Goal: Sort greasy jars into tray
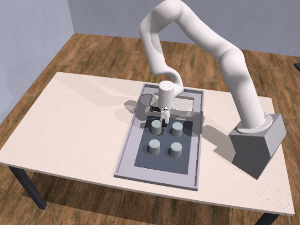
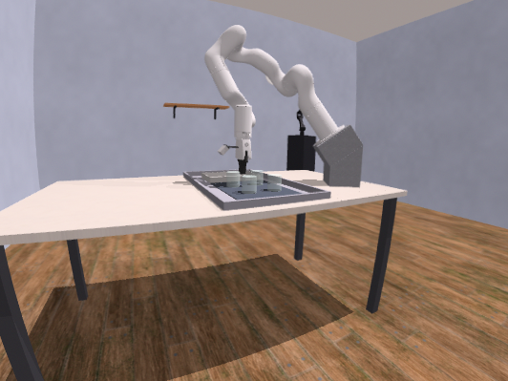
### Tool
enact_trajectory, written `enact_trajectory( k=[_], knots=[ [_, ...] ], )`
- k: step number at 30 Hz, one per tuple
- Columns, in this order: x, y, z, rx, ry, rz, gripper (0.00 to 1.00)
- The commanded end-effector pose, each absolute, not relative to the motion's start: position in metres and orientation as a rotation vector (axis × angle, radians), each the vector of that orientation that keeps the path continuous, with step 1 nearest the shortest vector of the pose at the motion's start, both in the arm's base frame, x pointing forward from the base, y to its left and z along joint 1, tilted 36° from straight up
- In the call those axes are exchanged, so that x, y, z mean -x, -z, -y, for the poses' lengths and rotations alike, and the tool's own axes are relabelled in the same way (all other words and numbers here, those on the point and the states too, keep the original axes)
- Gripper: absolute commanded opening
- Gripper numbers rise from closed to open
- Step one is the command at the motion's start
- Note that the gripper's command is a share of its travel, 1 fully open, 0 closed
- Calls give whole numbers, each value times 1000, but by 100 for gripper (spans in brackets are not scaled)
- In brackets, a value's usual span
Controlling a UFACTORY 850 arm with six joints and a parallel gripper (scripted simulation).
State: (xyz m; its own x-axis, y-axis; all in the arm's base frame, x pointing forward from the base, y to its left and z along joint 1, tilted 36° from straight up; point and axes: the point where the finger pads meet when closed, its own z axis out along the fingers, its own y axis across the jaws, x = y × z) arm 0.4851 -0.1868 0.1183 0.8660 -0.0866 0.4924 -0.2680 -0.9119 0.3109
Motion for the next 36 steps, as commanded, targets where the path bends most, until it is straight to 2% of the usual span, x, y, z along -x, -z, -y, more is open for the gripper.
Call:
enact_trajectory(
  k=[1,36],
  knots=[
    [-486,-119,187,-2665,-680,263,0],
    [-476,-112,186,-2665,-680,263,0]
  ],
)
